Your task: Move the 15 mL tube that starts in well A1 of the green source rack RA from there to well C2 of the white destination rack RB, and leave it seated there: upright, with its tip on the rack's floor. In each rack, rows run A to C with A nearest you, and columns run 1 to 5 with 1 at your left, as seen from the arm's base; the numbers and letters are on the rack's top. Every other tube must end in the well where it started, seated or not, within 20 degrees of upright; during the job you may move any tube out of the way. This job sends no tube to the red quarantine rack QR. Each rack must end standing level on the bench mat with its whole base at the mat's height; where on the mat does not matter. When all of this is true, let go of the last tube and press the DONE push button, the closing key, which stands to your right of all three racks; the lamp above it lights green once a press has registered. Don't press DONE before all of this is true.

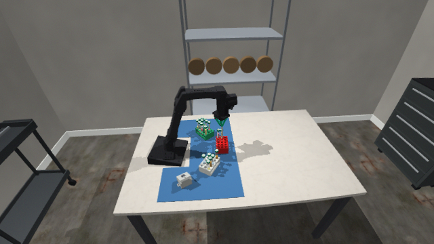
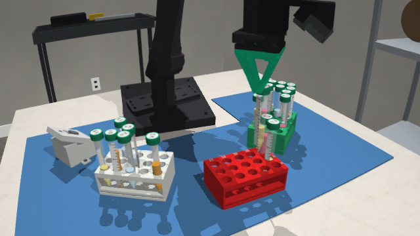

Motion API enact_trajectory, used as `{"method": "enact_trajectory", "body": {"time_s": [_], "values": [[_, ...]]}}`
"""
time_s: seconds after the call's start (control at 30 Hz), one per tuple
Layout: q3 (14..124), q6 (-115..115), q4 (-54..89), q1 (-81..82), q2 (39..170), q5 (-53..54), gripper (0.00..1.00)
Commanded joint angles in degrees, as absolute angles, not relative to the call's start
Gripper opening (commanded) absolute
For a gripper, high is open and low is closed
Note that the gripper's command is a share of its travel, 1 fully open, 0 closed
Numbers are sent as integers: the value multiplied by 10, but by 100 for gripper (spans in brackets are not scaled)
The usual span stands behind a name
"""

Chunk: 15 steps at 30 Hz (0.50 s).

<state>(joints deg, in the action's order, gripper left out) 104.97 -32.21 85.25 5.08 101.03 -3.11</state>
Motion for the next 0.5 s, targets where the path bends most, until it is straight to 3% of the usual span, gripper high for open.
{"method": "enact_trajectory", "body": {"time_s": [0.0, 0.47], "values": [[1053, -322, 853, 51, 1005, -30, 0], [1044, -319, 850, 54, 999, -31, 0]]}}
